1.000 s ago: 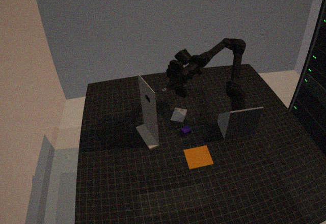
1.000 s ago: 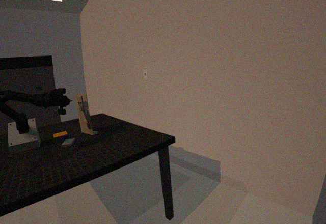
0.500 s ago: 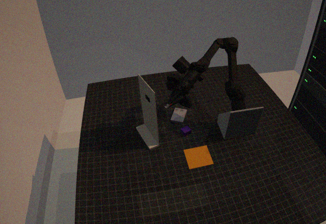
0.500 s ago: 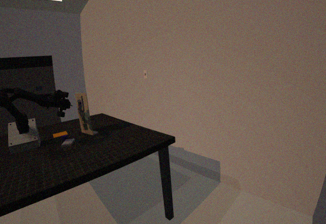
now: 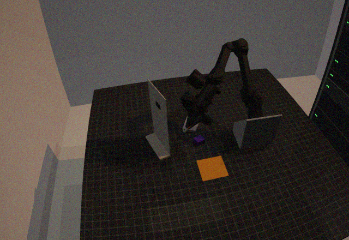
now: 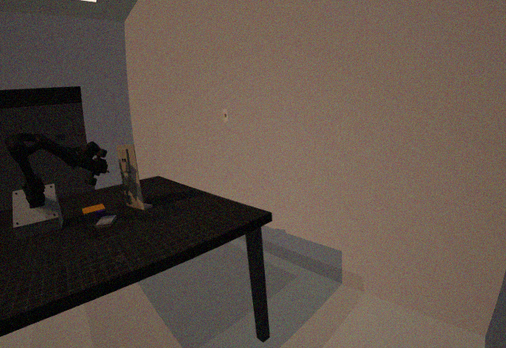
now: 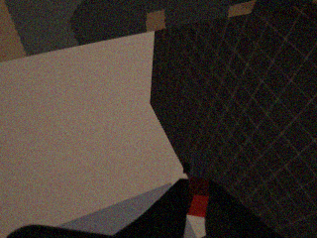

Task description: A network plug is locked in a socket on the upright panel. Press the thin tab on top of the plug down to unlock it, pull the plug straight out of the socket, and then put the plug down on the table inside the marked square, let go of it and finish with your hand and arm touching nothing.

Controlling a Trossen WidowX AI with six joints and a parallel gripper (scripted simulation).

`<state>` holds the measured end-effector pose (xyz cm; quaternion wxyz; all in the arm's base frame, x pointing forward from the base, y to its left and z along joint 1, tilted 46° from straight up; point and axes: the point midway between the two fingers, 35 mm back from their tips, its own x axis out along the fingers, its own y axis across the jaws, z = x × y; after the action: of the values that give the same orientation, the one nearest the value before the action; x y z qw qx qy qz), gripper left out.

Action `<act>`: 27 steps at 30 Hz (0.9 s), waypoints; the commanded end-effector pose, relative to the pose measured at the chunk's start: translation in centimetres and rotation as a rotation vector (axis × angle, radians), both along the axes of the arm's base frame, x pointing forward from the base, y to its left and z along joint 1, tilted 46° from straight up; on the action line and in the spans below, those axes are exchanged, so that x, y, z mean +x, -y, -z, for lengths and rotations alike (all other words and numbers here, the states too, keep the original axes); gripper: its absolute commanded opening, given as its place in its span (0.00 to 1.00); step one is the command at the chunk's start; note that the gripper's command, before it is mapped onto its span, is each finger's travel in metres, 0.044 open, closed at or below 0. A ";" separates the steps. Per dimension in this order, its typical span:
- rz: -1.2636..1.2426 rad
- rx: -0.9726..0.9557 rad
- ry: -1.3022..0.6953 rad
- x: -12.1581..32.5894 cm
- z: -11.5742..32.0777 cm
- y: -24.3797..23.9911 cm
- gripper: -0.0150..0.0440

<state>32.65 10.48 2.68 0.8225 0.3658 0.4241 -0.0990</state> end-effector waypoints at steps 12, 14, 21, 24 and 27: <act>0.101 -0.126 -0.105 -2.7 5.9 -0.2 0.25; 0.113 -0.145 -0.113 -3.1 6.6 -0.1 0.25; 0.153 -0.212 -0.133 -4.4 8.7 0.1 0.25; 0.169 -0.243 -0.137 -5.0 9.5 0.3 0.25; 0.184 -0.274 -0.140 -5.6 10.3 0.5 0.25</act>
<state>28.01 10.45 -6.52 0.8197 0.2948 0.4292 -0.2388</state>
